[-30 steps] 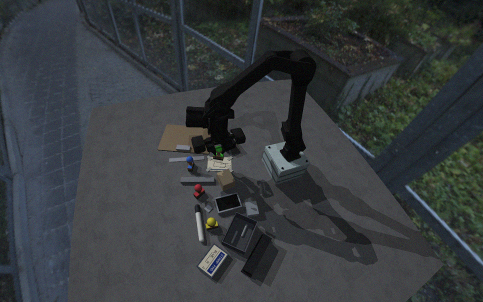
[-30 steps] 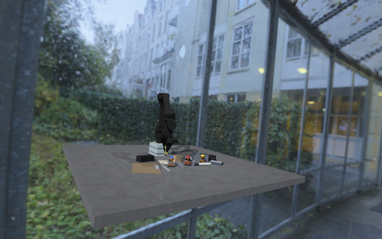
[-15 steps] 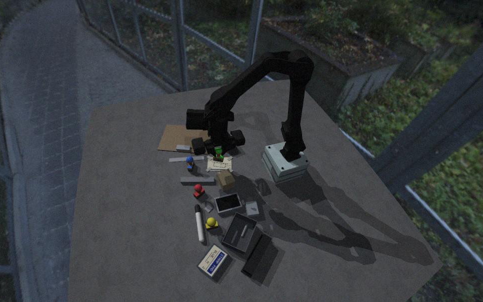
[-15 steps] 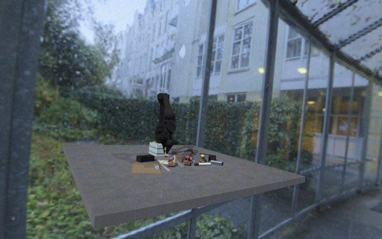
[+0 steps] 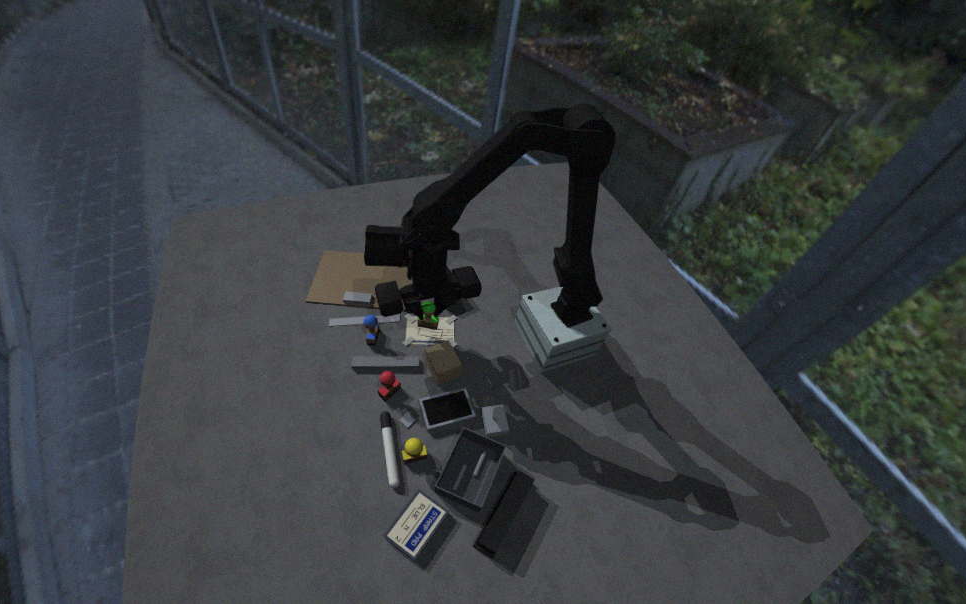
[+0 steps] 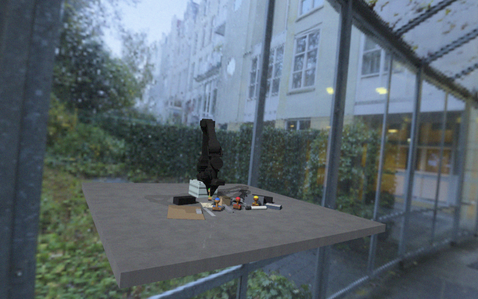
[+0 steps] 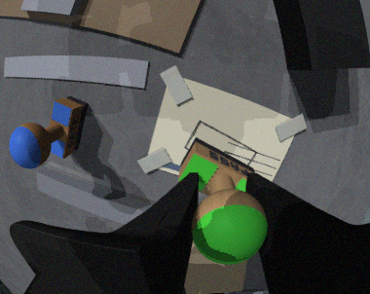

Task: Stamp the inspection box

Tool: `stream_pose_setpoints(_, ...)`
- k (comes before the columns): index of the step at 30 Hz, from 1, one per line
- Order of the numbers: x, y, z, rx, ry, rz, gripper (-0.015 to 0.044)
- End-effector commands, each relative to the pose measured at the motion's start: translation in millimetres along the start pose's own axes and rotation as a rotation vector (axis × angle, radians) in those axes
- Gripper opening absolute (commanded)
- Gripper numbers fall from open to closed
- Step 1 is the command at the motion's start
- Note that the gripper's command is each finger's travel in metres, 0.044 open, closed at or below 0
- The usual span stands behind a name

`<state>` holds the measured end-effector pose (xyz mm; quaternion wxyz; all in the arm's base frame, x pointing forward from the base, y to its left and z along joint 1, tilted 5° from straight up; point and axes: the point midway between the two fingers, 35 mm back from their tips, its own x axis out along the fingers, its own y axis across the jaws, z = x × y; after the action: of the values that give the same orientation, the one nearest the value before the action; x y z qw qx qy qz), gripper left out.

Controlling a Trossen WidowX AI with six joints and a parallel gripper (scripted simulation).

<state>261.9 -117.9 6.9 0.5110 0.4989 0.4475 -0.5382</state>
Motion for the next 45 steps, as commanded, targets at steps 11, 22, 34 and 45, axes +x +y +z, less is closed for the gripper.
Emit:
stream_pose_setpoints(11,12,-3,-1,-0.006,-0.002,-0.009,0.0)
stream_pose_setpoints(22,20,-4,-1,-0.006,-0.003,-0.009,0.0)
stream_pose_setpoints(34,25,-5,-1,-0.006,-0.004,-0.009,0.0)
stream_pose_setpoints(45,26,-5,-1,-0.006,-0.004,-0.009,0.0)
